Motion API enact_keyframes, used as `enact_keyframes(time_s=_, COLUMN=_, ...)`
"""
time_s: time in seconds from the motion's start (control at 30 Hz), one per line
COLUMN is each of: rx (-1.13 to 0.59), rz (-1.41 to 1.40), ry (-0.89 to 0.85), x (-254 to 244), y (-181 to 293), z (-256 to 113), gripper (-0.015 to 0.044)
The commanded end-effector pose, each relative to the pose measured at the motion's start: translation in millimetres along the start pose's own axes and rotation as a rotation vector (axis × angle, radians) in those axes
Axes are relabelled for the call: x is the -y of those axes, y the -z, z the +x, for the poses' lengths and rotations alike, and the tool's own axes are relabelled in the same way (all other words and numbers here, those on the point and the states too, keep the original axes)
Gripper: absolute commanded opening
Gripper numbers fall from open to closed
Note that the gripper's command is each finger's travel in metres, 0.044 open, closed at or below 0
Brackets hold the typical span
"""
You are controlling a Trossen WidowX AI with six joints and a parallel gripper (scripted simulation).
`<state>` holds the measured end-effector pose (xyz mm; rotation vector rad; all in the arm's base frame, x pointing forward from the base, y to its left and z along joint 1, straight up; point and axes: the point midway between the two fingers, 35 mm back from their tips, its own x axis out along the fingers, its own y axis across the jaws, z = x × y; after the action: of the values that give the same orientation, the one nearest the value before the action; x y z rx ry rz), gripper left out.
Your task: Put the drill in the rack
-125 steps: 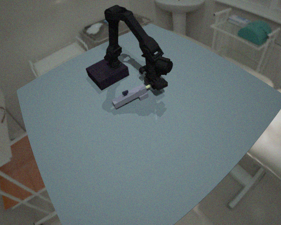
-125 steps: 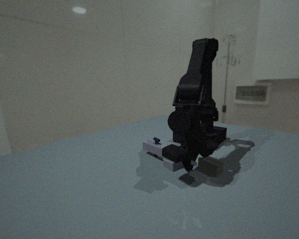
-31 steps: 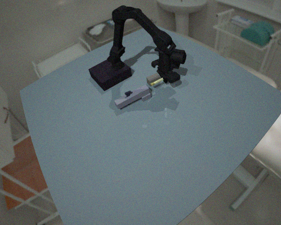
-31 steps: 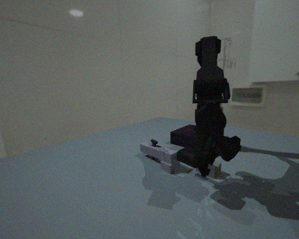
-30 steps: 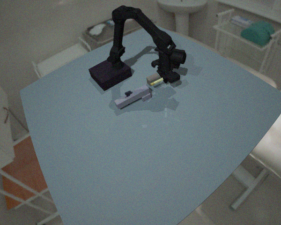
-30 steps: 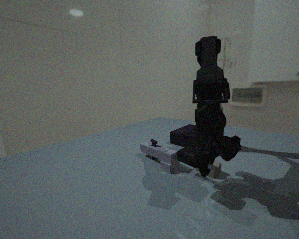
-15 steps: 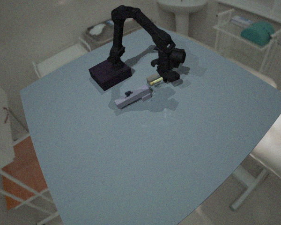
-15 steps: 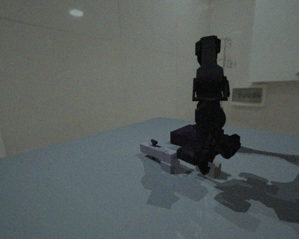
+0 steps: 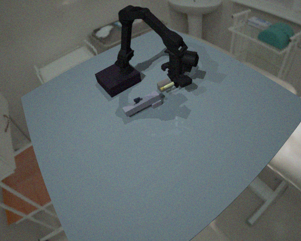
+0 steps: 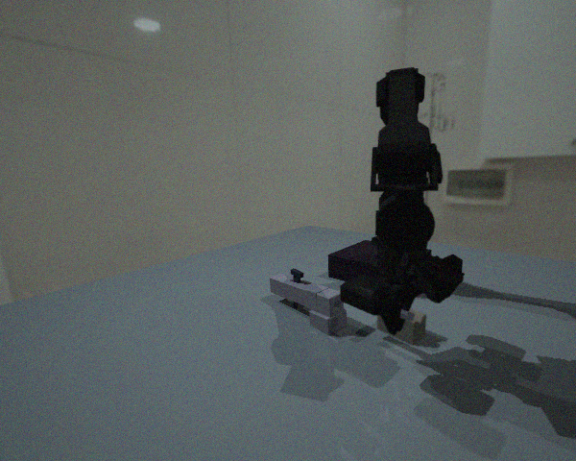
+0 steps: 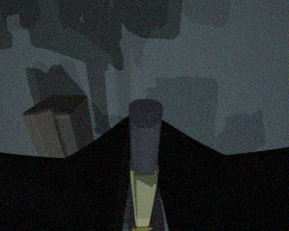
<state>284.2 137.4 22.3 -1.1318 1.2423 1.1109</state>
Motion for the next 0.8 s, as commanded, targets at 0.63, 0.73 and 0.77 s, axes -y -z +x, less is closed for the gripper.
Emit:
enact_keyframes(time_s=0.63, rx=0.005, rz=-0.004, ry=0.004, x=-0.7, y=0.3, z=-7.9, gripper=0.0)
enact_keyframes(time_s=0.73, rx=0.005, rz=-0.004, ry=0.004, x=-0.9, y=0.4, z=-8.7, gripper=0.0)
enact_keyframes(time_s=0.77, rx=0.005, rz=-0.004, ry=0.004, x=-0.9, y=0.4, z=-8.9, gripper=0.0)
